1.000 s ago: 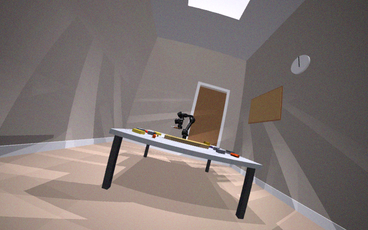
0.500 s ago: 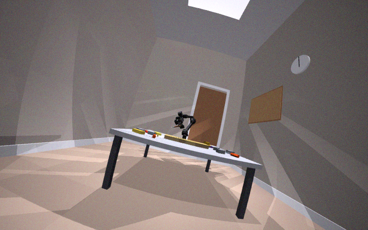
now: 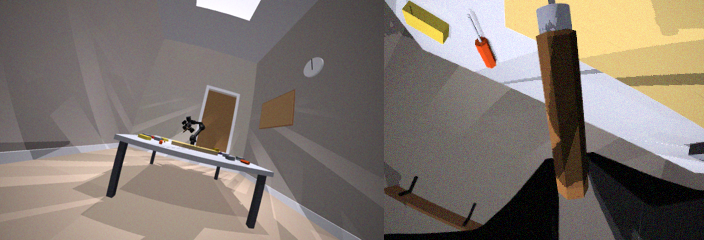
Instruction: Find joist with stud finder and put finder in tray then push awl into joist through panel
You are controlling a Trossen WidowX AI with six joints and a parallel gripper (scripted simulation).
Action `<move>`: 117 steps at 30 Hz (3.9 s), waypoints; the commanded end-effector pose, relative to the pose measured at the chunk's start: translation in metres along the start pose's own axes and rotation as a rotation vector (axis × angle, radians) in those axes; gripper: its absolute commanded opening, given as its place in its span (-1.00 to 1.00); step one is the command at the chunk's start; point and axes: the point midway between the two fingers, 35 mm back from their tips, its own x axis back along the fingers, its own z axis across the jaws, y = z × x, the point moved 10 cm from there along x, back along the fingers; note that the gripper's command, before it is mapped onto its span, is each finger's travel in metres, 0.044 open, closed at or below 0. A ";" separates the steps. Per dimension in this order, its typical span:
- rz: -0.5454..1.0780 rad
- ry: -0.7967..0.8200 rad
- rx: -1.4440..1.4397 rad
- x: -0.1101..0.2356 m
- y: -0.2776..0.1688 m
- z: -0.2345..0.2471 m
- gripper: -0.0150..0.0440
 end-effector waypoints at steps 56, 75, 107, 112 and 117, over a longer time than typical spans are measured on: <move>0.387 -0.809 -0.070 -0.099 -0.084 -0.028 -0.49; 0.565 -1.215 0.066 -0.155 -0.127 -0.088 -0.49; 0.651 -1.377 0.094 -0.180 -0.137 -0.131 -0.49; 0.651 -1.377 0.094 -0.183 -0.134 -0.133 -0.49; 0.651 -1.377 0.094 -0.185 -0.130 -0.136 -0.49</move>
